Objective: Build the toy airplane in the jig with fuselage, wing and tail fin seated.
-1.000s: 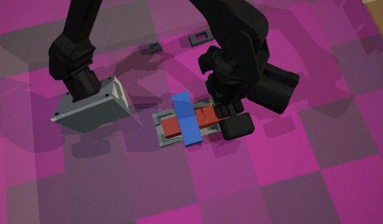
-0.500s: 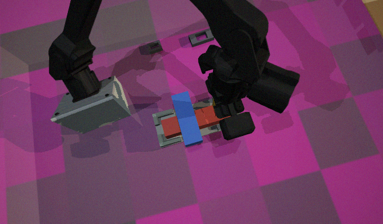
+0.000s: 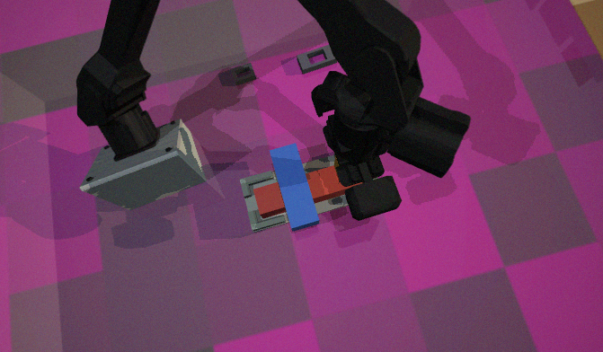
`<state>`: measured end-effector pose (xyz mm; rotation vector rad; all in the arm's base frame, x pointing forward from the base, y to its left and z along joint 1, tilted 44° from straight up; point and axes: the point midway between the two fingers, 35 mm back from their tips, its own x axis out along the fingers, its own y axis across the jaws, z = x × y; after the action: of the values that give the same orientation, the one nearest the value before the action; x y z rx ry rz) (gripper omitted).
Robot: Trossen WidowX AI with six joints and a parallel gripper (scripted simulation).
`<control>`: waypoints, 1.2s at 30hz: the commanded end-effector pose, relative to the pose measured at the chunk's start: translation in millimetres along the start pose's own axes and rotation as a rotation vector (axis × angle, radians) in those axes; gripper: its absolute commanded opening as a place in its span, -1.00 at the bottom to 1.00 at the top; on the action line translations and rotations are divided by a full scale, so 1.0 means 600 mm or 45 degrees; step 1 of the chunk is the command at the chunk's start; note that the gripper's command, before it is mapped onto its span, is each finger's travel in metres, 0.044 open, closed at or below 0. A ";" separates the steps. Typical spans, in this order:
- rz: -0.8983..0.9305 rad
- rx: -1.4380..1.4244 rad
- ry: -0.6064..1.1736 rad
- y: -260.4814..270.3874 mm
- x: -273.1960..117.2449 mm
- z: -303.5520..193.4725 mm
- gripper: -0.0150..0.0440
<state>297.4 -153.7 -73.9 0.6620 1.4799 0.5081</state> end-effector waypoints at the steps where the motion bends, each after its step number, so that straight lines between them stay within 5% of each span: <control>1: 0.005 0.004 0.011 0.002 0.013 -0.004 -0.27; 30: -0.001 -0.004 0.007 0.001 0.063 -0.002 -0.23; 36: -0.001 -0.004 0.007 0.001 0.063 -0.002 -0.49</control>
<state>297.8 -127.3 -101.4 0.6581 1.4847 0.5124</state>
